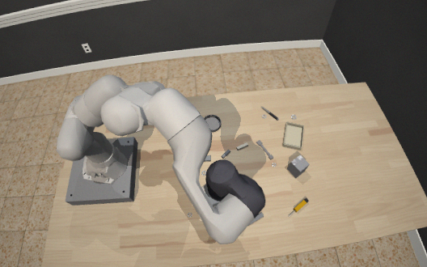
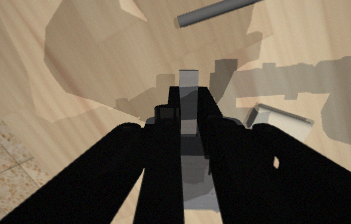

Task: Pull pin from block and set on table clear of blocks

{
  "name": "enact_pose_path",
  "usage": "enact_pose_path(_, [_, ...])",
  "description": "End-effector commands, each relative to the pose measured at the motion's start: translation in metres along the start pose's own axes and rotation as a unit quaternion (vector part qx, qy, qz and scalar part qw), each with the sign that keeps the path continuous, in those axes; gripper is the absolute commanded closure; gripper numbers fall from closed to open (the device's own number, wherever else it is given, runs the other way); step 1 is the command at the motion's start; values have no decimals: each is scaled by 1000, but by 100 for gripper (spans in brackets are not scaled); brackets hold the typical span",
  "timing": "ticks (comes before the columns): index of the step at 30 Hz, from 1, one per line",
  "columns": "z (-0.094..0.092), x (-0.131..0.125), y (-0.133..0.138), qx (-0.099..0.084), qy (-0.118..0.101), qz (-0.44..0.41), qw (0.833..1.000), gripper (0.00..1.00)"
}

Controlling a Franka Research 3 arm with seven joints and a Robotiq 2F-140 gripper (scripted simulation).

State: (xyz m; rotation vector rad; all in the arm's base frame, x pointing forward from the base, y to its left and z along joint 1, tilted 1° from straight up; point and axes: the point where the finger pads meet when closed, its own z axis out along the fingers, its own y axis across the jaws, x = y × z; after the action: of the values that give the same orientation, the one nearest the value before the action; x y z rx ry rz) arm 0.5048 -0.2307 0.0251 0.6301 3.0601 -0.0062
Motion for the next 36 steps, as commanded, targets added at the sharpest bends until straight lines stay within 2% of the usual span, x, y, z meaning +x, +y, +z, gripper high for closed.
enact_pose_path(1, [1, 4, -1, 0, 9, -3, 1000, 90])
enact_pose_path(36, [0, 3, 0, 0, 12, 4, 1000, 90])
